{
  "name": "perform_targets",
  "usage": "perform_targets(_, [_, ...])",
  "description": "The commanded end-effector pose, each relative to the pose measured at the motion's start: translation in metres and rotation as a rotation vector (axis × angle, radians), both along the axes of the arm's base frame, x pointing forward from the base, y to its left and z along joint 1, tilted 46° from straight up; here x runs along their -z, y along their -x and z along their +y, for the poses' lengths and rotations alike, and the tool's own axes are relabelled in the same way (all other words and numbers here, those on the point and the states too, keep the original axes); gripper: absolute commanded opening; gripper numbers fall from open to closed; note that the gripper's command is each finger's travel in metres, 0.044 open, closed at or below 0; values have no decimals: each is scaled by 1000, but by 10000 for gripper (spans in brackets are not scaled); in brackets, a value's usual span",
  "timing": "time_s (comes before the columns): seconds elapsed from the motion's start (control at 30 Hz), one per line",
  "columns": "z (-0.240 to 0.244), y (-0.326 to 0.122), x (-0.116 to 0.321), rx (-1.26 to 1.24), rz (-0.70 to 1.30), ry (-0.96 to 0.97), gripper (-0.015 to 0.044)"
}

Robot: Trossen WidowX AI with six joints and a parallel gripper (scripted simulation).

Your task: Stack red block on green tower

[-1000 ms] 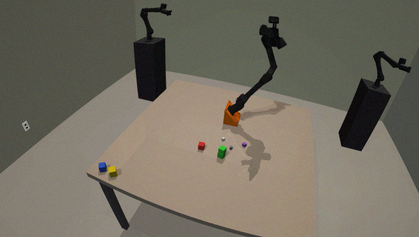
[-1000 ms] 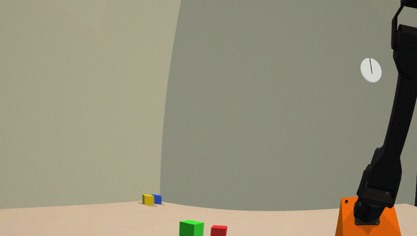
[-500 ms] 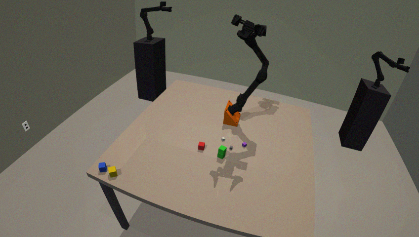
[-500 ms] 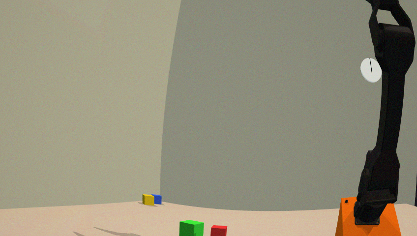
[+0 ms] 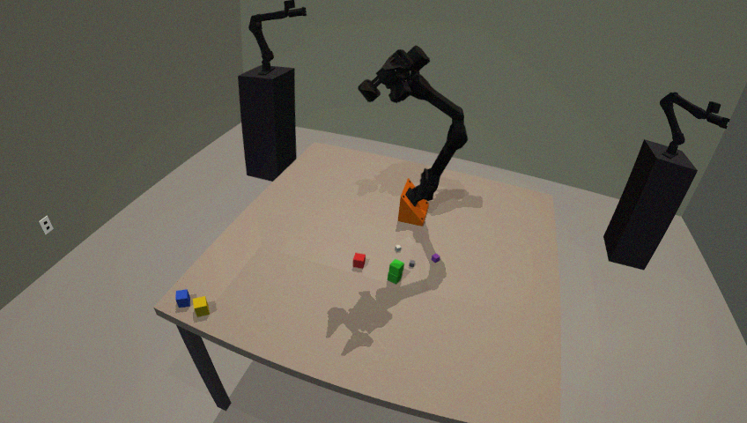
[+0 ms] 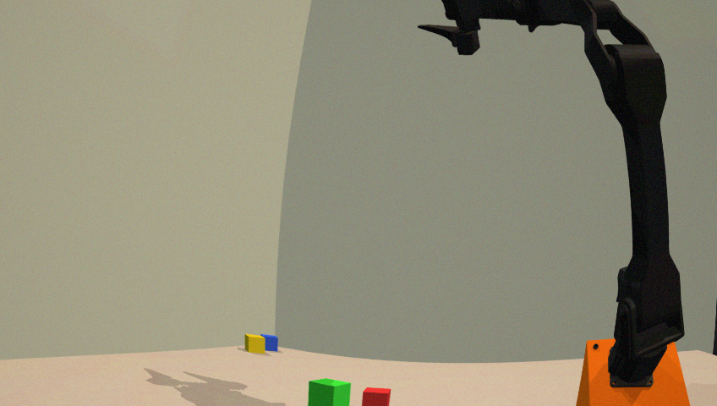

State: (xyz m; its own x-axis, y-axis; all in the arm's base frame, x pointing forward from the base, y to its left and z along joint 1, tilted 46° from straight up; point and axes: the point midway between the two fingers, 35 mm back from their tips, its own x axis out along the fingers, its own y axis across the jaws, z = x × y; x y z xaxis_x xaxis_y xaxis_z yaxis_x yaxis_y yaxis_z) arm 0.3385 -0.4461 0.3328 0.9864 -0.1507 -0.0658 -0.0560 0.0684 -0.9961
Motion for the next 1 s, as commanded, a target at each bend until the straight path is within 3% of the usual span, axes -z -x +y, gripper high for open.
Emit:
perform_targets(0.0, [20, -39, 60, -27, 100, -296, 440])
perform_targets(0.27, [108, -95, 187, -34, 435, -908, 440])
perform_targets(0.53, [230, -97, 291, 98, 921, -1390, 440])
perform_targets(0.83, [361, -40, 355, 466, 1573, -1657, 440])
perform_targets(0.97, [367, -34, 360, 503, 1622, -1662, 440])
